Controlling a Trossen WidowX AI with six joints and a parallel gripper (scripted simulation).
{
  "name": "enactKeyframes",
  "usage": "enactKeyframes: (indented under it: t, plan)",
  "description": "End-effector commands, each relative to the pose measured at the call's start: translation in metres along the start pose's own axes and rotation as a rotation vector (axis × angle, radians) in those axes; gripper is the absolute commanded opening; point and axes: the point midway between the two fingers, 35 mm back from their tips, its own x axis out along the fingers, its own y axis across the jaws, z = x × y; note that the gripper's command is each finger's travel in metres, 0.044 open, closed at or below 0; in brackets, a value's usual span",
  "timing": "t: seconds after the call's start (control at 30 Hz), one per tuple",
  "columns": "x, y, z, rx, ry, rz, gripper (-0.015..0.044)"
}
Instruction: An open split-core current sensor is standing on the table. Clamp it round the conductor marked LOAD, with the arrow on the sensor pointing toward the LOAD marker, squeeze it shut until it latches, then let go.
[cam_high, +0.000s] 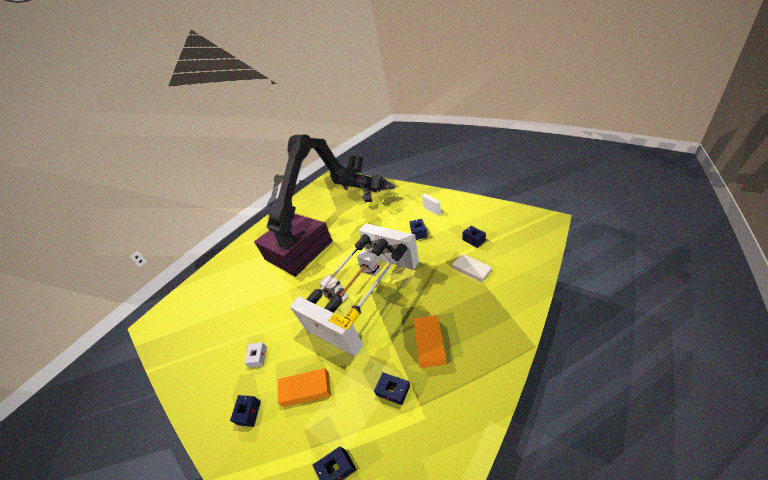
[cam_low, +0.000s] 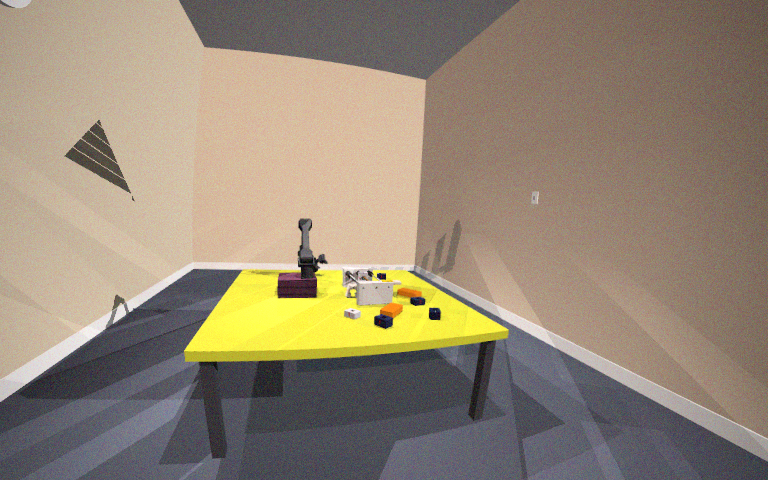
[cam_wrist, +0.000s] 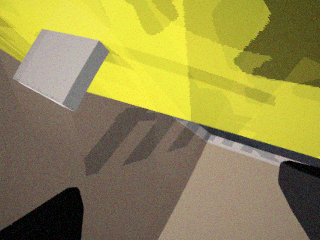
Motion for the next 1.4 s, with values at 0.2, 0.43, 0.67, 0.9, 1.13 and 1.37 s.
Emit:
enactKeyframes:
  t: [0.2, 0.43, 0.67, 0.9, 1.13, 1.37]
  plan:
    - [0.034, 0.088, -0.023, -0.247, -0.041, 0.046, 0.0440]
    - [0.050, 0.191, -0.036, -0.585, -0.086, 0.089, 0.0440]
    - [0.048, 0.266, -0.036, -0.826, -0.126, 0.126, 0.0440]
    - [0.033, 0.350, -0.029, -1.061, -0.186, 0.181, 0.0440]
    - [0.000, 0.431, -0.015, -1.334, -0.277, 0.240, 0.0440]
    - [-0.049, 0.499, 0.002, -1.629, -0.409, 0.289, 0.0440]
